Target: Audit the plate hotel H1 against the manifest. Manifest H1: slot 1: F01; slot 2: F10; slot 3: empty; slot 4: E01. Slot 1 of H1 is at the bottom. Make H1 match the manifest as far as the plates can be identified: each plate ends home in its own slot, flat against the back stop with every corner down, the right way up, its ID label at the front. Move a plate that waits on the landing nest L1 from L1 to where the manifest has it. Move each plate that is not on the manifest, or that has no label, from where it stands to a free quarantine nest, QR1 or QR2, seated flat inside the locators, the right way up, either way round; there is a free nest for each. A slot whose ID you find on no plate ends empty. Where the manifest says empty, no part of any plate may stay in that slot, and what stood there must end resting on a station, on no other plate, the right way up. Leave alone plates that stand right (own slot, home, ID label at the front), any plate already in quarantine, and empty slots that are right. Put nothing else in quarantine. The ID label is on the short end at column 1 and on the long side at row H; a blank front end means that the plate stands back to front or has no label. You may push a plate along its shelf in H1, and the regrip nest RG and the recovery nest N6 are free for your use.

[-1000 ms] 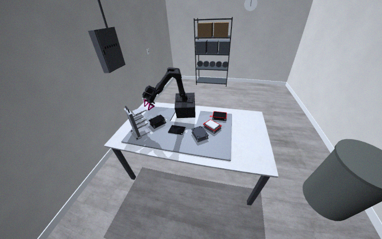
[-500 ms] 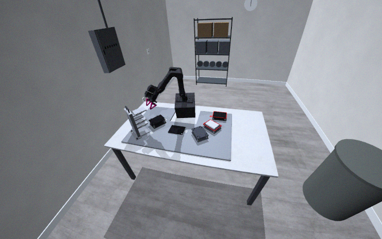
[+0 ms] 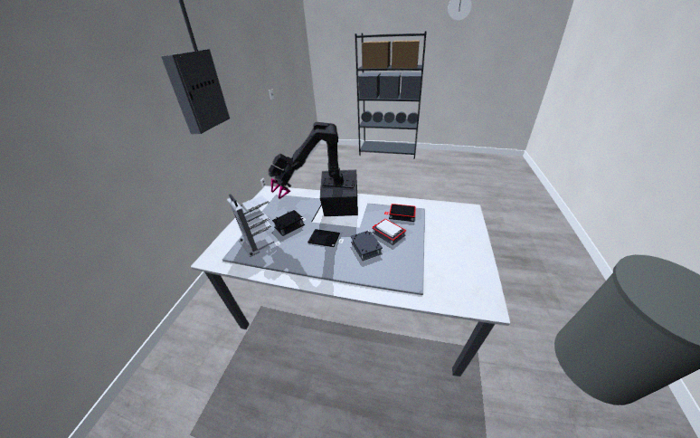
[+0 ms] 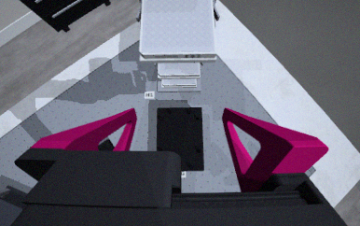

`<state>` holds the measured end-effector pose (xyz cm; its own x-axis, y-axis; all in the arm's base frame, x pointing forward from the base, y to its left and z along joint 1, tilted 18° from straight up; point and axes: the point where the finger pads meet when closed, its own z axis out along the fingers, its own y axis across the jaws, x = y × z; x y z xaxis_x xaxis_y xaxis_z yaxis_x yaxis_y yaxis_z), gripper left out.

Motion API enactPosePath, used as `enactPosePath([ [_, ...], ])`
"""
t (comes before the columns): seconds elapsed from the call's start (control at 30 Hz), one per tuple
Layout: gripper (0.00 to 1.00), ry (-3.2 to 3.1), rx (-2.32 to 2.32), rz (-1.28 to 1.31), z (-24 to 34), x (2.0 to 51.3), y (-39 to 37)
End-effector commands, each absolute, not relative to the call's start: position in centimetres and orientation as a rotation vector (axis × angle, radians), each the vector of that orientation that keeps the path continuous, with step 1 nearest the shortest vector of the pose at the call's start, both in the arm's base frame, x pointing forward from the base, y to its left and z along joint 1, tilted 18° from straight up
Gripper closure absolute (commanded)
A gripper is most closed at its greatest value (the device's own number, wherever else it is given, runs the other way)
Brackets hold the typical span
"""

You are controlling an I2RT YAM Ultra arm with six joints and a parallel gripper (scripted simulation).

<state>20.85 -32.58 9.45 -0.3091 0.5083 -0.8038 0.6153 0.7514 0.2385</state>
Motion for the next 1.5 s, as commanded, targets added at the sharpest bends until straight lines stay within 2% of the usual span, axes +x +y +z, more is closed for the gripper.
enactPosePath([
  [0.0,0.00,1.960,0.829,-0.156,10.28,20.57,-32.59],
  [0.33,0.00,1.960,0.829,-0.156,10.02,19.59,-31.72],
  [0.37,1.00,1.960,0.829,-0.156,9.70,19.60,-31.64],
  [1.47,1.00,1.960,0.829,-0.156,9.69,19.85,-31.83],
])
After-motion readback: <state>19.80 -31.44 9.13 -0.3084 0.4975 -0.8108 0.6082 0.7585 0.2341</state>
